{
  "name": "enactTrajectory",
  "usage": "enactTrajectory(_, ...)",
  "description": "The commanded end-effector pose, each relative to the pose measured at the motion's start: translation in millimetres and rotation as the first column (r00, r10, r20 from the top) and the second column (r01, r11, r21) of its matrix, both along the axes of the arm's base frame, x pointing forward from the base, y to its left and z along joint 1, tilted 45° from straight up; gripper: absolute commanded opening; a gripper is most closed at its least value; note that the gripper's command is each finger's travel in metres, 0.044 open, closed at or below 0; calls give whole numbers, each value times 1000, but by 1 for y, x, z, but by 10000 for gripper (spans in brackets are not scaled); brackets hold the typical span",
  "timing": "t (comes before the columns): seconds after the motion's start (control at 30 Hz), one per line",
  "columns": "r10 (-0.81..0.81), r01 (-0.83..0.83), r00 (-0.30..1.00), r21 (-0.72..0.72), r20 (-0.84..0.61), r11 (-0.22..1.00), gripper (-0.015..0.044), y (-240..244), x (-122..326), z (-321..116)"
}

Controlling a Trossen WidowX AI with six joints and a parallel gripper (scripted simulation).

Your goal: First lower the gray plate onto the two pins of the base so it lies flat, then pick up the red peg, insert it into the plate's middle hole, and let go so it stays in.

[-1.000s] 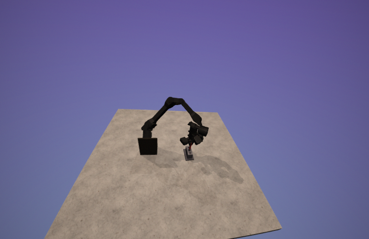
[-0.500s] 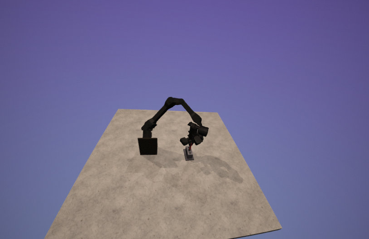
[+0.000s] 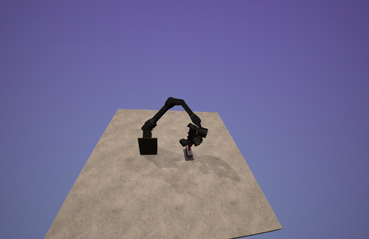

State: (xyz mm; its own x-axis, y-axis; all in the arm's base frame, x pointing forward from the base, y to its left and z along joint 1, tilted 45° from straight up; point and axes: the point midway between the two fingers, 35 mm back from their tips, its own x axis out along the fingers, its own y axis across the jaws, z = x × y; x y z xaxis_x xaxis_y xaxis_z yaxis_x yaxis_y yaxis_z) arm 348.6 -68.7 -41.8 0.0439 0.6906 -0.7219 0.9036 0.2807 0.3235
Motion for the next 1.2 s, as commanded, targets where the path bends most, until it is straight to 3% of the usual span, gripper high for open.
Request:
enactTrajectory(0.0, 0, 0, 1000, 0, 0, 1000, 0, -1, 0, 1)
enactTrajectory(1.03, 0, 0, 1000, 0, 1, 1000, 0, 0, 1, -2)
enactTrajectory(1.17, 0, 0, 1000, 0, 1, 1000, 105, 0, 1, -2)
